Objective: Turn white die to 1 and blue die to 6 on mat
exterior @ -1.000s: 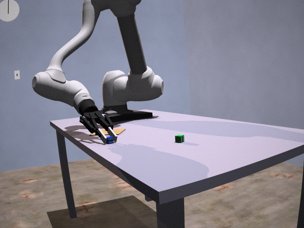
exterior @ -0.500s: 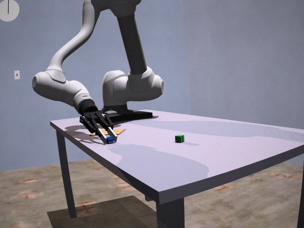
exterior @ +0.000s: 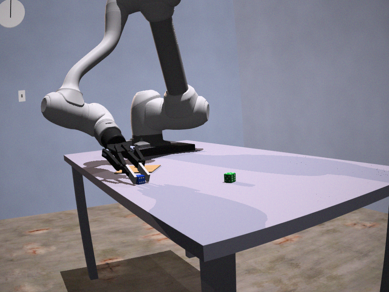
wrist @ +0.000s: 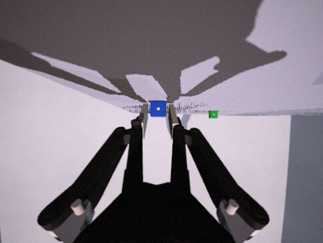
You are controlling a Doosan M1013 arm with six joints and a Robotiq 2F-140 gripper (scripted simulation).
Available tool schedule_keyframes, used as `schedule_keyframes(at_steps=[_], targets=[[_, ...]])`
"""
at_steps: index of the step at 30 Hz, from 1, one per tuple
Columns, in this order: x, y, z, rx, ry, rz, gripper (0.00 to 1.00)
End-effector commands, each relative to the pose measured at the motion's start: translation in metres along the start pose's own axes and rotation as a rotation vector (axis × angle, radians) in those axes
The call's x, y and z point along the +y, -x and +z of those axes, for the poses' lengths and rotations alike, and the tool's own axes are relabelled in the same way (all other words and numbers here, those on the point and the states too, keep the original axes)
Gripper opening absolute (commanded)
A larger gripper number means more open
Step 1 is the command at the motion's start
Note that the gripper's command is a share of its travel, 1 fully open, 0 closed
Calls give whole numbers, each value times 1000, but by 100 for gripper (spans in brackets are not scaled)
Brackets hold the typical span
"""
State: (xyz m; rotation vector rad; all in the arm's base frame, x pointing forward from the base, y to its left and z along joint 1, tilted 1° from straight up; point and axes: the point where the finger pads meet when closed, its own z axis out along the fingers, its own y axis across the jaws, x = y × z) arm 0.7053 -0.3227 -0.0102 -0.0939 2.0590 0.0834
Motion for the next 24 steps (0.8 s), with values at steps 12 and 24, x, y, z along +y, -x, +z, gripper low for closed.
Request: schedule_keyframes(at_steps=[12, 24], targets=[[0, 0, -2, 0, 0, 0, 32], [0, 0, -37, 0, 0, 0, 32]])
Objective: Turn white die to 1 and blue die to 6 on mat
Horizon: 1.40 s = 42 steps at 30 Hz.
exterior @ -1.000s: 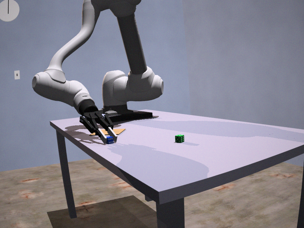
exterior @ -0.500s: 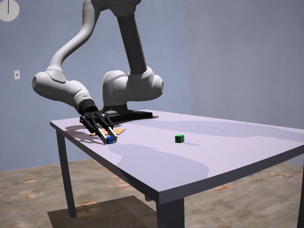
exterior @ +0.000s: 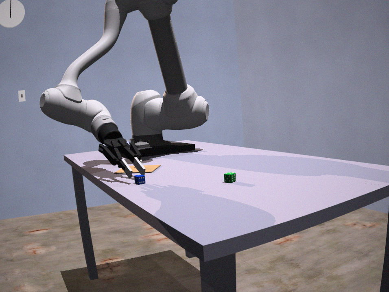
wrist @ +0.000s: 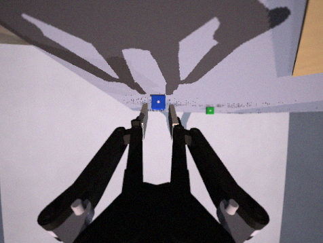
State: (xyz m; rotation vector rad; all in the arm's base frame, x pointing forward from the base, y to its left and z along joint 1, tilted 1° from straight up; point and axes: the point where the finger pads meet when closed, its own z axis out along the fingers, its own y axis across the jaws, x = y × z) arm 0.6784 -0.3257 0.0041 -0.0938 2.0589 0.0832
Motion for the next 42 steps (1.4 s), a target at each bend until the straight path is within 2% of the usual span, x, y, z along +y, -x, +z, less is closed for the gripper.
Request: schedule_keyframes(at_steps=[1, 6, 18, 31, 39, 42], targets=[[0, 0, -6, 0, 0, 0, 32], [0, 0, -18, 0, 0, 0, 32], [0, 6, -22, 0, 0, 0, 32], [0, 50, -46, 0, 0, 0, 32], [0, 53, -48, 0, 0, 0, 32], [4, 56, -45, 2, 17, 2, 32]])
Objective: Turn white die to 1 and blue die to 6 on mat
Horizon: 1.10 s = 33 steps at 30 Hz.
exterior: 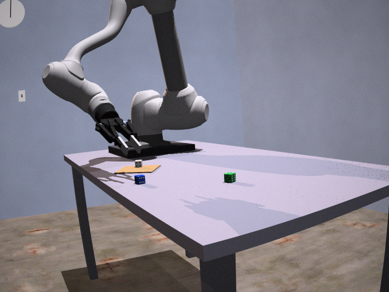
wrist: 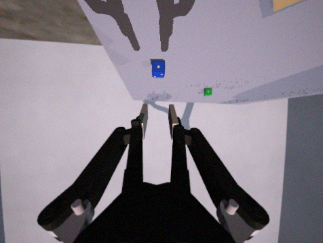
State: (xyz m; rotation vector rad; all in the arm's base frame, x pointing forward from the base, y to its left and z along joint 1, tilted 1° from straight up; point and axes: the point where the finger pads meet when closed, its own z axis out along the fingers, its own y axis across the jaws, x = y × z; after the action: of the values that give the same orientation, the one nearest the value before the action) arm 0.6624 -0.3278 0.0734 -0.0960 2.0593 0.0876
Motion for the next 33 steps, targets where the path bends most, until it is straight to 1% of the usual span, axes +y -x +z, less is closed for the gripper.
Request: schedule_keyframes(at_steps=[1, 2, 4, 7, 8, 10, 11, 12, 13, 14, 16, 17, 18, 19, 20, 23, 24, 25, 27, 28, 29, 32, 33], targets=[[6, 4, 4, 4, 26, 3, 32], [10, 7, 7, 8, 46, 5, 32], [23, 15, 16, 23, 102, 12, 32], [51, 27, 32, 79, 221, 26, 32], [58, 29, 35, 99, 250, 29, 32], [58, 29, 35, 99, 250, 29, 32], [62, 30, 37, 111, 266, 31, 32], [72, 32, 41, 151, 310, 36, 32], [80, 33, 44, 187, 343, 40, 32], [82, 33, 45, 198, 352, 41, 32], [91, 33, 48, 253, 389, 45, 32], [91, 33, 48, 254, 390, 45, 32], [97, 32, 49, 306, 416, 47, 32], [98, 32, 50, 318, 420, 47, 32], [101, 31, 50, 359, 435, 49, 32], [105, 29, 51, 446, 453, 49, 32], [105, 28, 51, 460, 454, 49, 32], [105, 27, 51, 507, 456, 49, 32], [105, 27, 51, 507, 456, 49, 32], [104, 26, 51, 536, 455, 48, 32], [101, 24, 50, 612, 445, 46, 32], [95, 24, 49, 686, 424, 43, 32], [91, 24, 48, 724, 409, 41, 32]])
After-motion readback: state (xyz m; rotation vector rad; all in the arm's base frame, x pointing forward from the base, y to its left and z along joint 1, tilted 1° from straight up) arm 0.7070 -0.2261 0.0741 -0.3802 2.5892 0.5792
